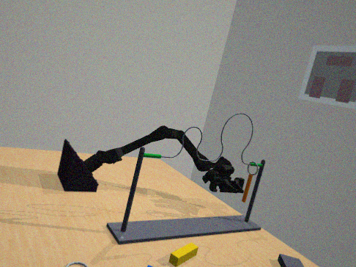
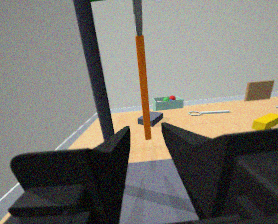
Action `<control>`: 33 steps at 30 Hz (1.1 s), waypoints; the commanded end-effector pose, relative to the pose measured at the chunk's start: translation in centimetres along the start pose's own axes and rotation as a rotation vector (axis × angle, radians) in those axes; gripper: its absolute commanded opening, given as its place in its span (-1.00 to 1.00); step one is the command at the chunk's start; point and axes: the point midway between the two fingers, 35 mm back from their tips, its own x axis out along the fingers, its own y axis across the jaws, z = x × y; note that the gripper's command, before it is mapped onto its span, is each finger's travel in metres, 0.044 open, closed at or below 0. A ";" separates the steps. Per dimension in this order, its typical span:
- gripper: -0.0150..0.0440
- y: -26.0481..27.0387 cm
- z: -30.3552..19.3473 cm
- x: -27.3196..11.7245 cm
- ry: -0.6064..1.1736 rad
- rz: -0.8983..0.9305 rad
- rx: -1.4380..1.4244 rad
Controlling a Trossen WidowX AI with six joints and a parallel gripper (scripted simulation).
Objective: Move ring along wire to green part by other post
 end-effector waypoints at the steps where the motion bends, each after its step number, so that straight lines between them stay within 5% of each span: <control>1: 0.05 0.0 -0.6 0.8 0.007 0.000 -0.006; 33: 0.05 -0.1 -0.6 5.8 0.005 0.003 -0.008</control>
